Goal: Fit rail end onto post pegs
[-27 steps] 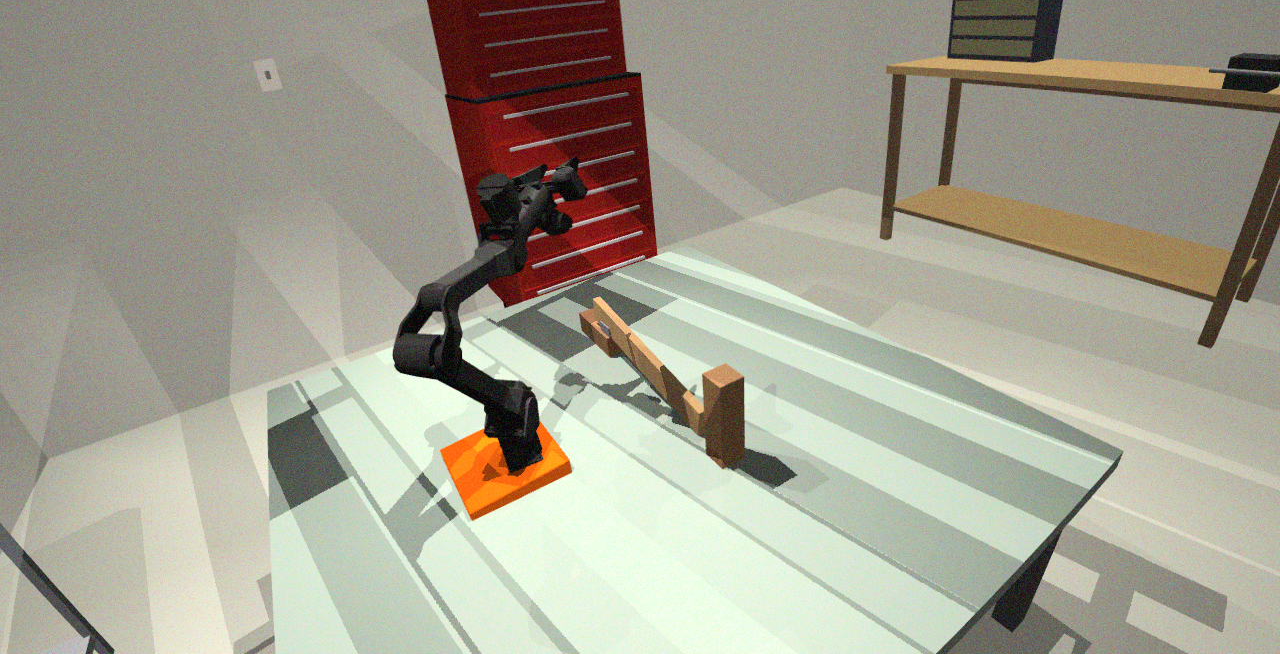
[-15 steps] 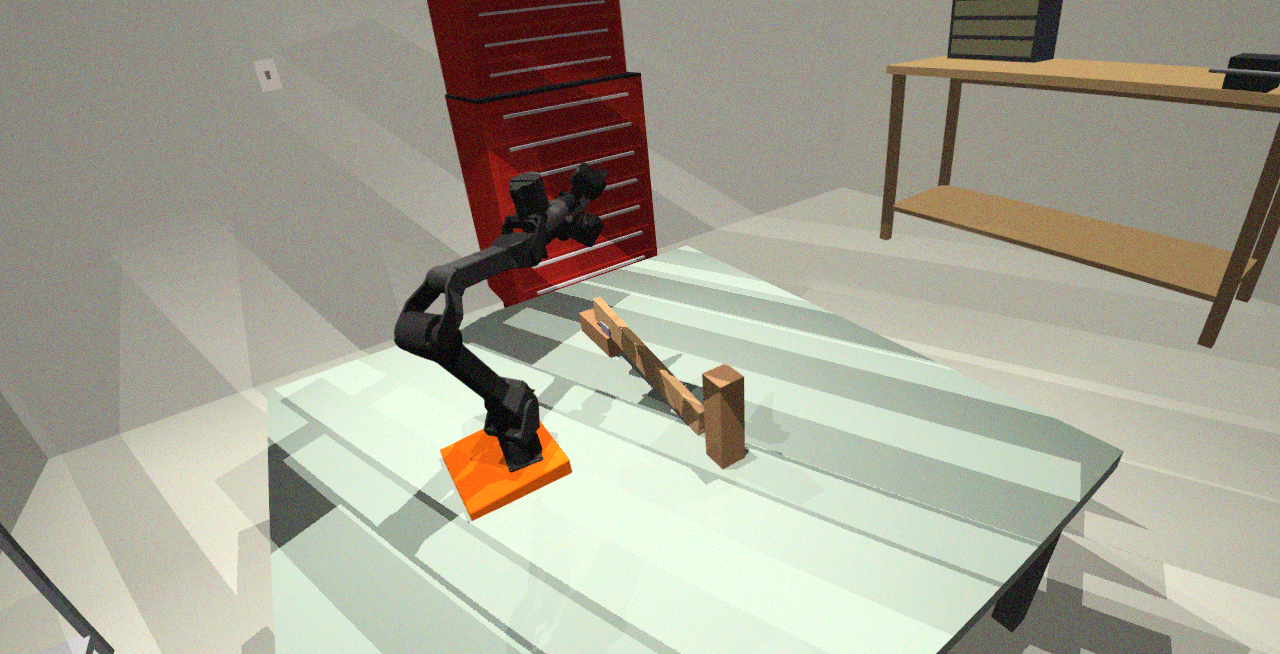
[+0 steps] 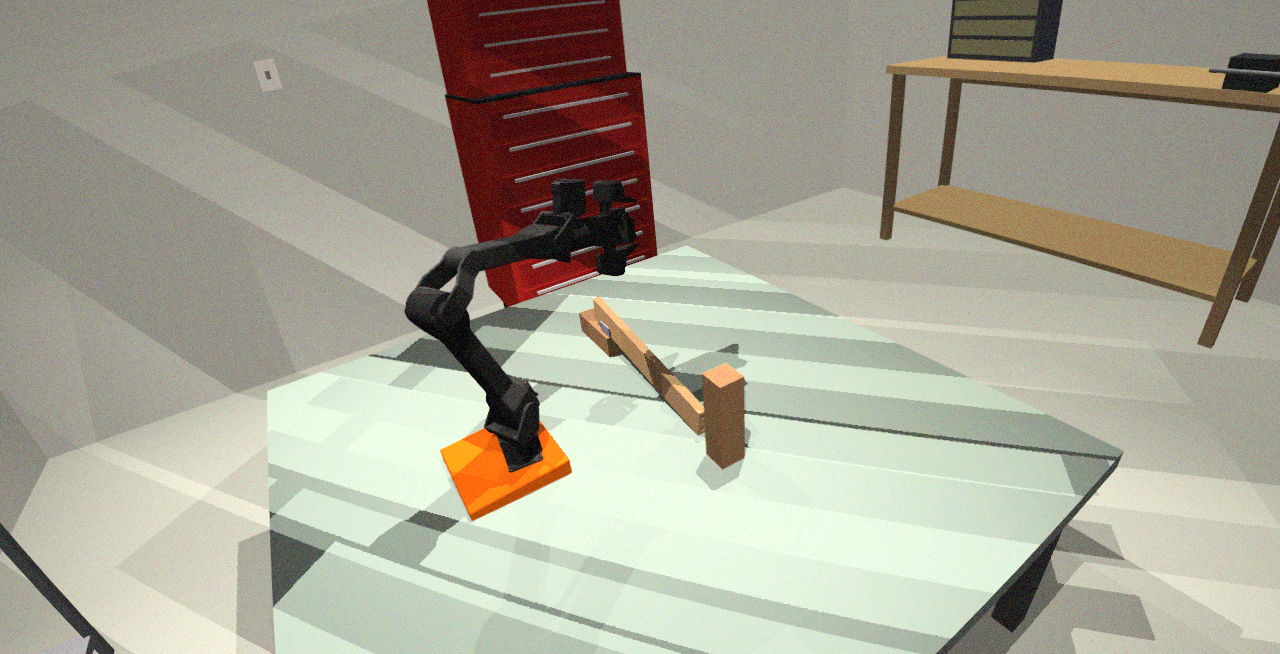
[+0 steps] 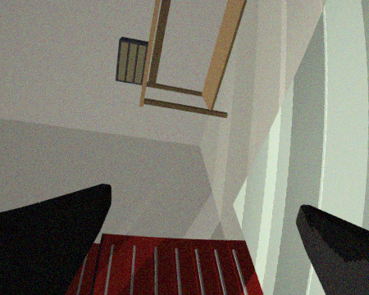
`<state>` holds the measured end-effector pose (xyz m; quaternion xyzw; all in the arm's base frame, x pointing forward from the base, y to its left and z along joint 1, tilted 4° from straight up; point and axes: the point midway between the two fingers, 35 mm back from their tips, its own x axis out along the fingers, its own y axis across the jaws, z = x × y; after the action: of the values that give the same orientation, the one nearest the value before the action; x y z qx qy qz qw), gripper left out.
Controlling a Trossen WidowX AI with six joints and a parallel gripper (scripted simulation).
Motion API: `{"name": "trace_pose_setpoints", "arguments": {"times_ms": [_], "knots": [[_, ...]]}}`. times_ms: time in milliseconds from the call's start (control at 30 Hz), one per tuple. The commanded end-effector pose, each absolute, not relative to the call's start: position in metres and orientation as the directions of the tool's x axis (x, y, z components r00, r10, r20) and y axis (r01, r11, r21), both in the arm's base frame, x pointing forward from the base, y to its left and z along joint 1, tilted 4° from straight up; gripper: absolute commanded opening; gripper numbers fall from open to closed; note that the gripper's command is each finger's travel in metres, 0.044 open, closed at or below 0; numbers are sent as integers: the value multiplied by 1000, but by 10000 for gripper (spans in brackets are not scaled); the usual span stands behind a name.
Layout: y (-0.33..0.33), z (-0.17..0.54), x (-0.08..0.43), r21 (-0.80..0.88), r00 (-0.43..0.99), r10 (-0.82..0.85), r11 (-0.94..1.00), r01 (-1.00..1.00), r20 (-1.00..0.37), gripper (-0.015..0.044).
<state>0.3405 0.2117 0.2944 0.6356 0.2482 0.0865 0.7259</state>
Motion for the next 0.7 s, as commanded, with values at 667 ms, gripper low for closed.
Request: {"name": "trace_pose_setpoints", "arguments": {"times_ms": [667], "knots": [[92,142,373,-222,486,70,826,-517,-871,440]]}}
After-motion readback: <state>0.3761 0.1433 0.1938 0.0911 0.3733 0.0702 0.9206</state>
